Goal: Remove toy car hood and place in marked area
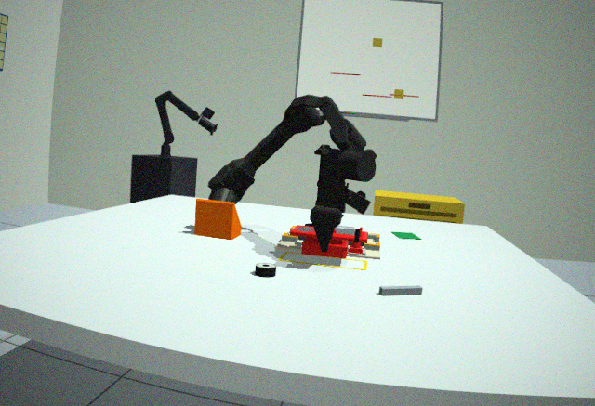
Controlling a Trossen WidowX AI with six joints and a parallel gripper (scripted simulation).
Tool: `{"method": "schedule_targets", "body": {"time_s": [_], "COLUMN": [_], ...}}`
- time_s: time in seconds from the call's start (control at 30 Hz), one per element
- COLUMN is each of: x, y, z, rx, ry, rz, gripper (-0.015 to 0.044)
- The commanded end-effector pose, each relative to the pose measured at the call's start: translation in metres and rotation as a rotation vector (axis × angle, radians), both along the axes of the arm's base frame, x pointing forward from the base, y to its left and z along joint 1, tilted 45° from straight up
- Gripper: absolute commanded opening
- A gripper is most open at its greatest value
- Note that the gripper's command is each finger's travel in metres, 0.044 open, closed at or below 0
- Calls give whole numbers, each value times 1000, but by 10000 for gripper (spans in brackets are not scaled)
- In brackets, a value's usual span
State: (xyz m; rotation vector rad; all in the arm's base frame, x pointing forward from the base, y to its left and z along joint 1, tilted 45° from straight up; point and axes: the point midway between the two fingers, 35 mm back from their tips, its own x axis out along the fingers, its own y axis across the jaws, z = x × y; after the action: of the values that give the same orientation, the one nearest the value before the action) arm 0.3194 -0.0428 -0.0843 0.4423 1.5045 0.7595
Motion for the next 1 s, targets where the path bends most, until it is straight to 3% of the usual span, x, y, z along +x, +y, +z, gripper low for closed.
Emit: {"method": "schedule_targets", "body": {"time_s": [0.0, 0.97], "x": [-1, -2], "y": [2, 12], "z": [-1, -11], "rx": [5, 6], "ry": [4, 4], "rz": [-6, -6], "gripper": [0, 0]}}
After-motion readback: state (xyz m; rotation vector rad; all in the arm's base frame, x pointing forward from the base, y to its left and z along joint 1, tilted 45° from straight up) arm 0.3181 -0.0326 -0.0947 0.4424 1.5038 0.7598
